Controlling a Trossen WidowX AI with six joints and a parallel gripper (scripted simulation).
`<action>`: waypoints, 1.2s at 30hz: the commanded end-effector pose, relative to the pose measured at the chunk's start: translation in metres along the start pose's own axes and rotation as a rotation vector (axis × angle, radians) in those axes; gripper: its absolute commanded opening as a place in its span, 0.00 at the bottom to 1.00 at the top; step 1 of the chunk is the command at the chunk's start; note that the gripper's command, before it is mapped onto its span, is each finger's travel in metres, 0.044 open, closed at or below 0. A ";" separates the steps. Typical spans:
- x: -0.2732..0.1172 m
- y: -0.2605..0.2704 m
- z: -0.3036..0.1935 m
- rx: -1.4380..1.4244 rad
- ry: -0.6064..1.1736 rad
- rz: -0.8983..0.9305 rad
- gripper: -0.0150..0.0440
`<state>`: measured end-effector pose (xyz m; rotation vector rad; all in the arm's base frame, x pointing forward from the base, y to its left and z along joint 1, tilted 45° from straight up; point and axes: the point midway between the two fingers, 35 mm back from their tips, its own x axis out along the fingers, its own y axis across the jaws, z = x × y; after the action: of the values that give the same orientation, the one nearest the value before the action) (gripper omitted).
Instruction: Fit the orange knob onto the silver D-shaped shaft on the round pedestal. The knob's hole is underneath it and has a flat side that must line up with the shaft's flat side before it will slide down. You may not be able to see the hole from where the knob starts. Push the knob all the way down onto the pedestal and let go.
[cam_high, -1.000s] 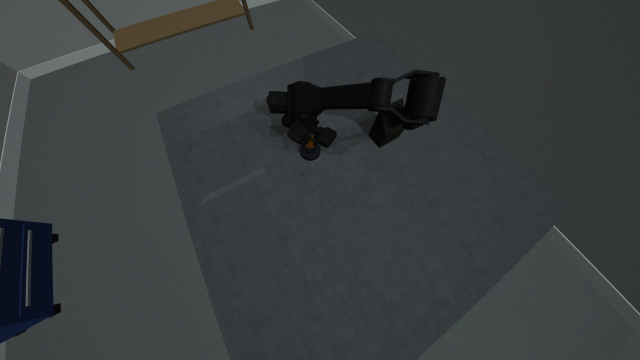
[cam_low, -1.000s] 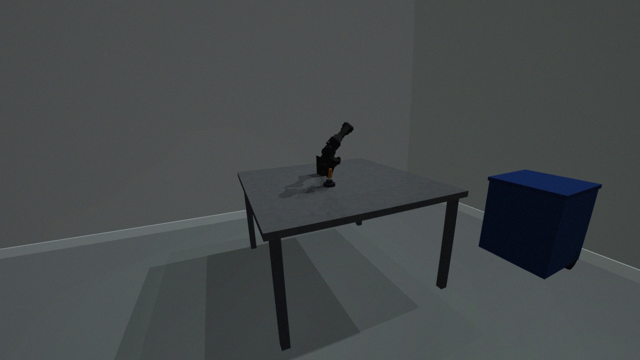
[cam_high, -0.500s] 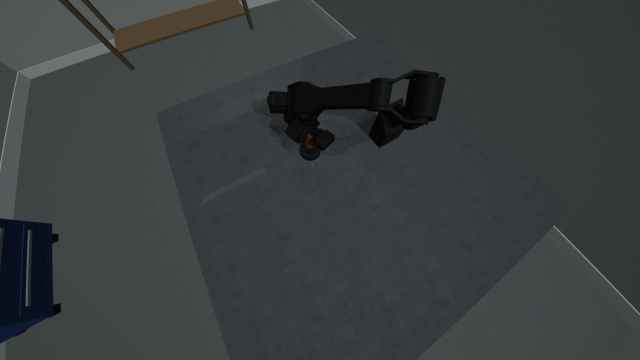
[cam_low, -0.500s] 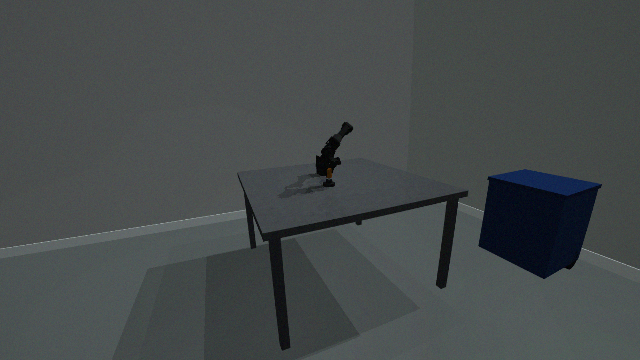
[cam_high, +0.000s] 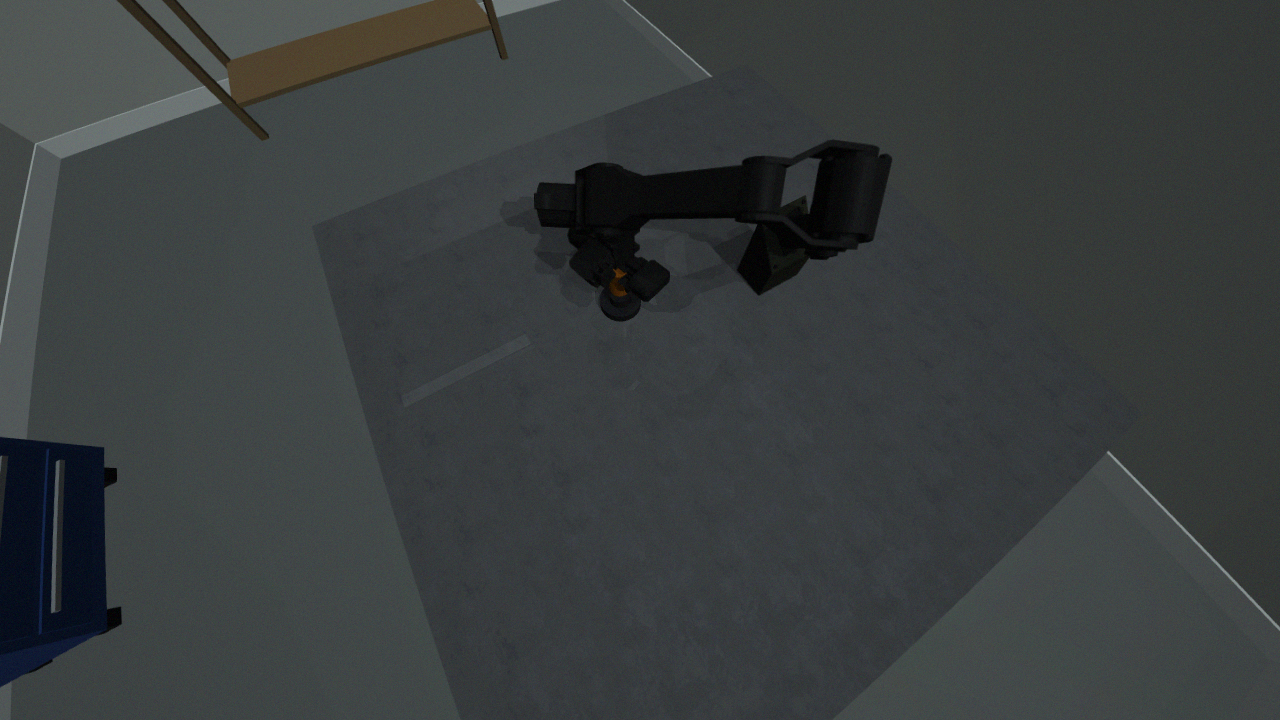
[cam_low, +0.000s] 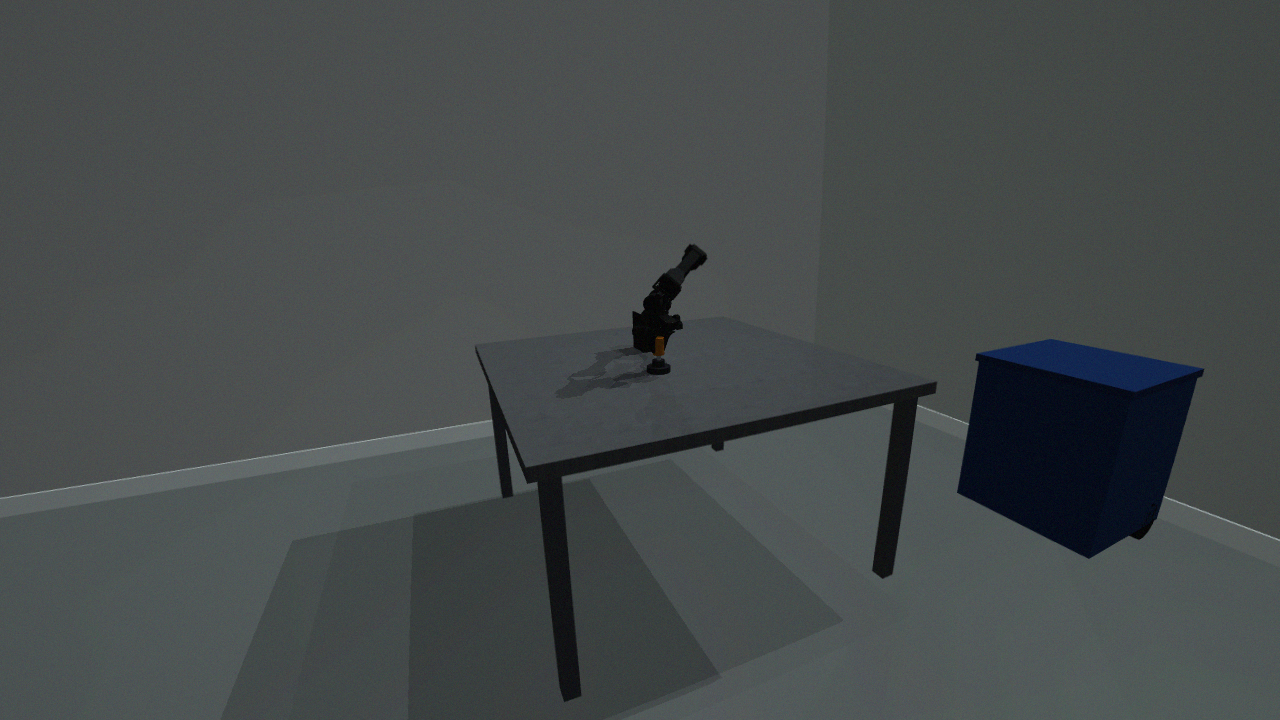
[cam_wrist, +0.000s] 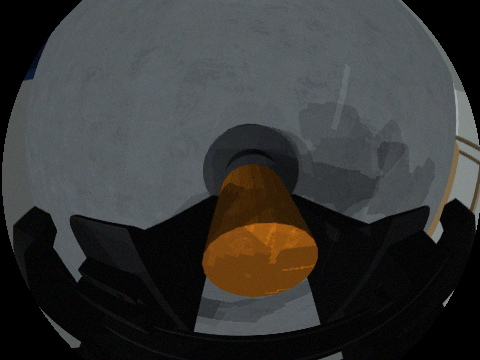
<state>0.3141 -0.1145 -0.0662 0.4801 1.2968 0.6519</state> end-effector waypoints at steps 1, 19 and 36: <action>-0.003 0.000 0.001 0.023 -0.007 -0.001 0.25; 0.002 -0.001 0.001 0.207 -0.007 0.000 0.25; -0.002 -0.001 0.001 0.417 -0.007 0.000 0.25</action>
<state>0.3154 -0.1158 -0.0651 0.7713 1.4184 0.4156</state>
